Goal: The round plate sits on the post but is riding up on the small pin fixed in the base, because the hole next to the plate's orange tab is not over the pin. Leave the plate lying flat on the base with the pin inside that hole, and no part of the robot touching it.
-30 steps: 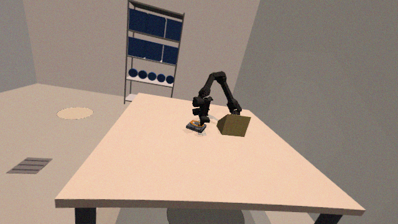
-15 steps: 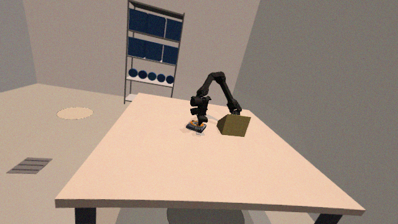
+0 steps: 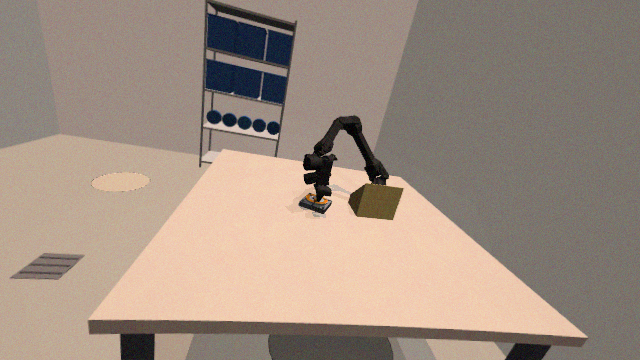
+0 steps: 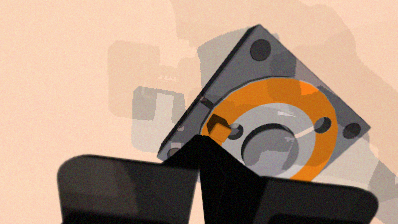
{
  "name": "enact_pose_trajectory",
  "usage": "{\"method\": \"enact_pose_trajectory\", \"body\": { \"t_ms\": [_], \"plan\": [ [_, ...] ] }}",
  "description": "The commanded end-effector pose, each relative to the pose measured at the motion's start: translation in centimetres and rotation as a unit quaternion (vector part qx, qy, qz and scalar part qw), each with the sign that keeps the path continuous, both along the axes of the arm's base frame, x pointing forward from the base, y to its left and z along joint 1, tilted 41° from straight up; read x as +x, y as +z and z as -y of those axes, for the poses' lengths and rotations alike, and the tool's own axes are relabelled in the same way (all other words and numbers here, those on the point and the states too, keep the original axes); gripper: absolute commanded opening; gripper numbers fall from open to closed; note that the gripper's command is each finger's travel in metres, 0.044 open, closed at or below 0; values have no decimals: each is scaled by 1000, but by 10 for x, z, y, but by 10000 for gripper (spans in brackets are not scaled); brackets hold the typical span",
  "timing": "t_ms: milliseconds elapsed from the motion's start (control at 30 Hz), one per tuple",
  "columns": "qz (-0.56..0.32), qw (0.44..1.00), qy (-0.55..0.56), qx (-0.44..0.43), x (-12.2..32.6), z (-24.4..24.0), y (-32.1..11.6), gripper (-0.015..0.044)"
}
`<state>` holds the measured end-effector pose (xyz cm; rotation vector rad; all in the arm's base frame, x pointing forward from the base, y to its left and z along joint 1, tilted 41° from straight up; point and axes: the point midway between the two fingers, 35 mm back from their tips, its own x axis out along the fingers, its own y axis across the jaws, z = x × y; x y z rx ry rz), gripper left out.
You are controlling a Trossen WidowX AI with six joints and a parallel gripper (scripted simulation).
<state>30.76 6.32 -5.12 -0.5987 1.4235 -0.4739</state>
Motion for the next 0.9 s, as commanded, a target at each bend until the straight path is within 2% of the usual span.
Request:
{"method": "enact_pose_trajectory", "body": {
  "t_ms": [0,167,400,867],
  "plan": [
    [2,1000,2,-2,5,0,1,0],
    [2,1000,3,-1,5,-5,7,0],
    [2,1000,2,-1,-3,-28,38,0],
    [1,1000,6,-4,-2,-25,33,0]
  ]
}}
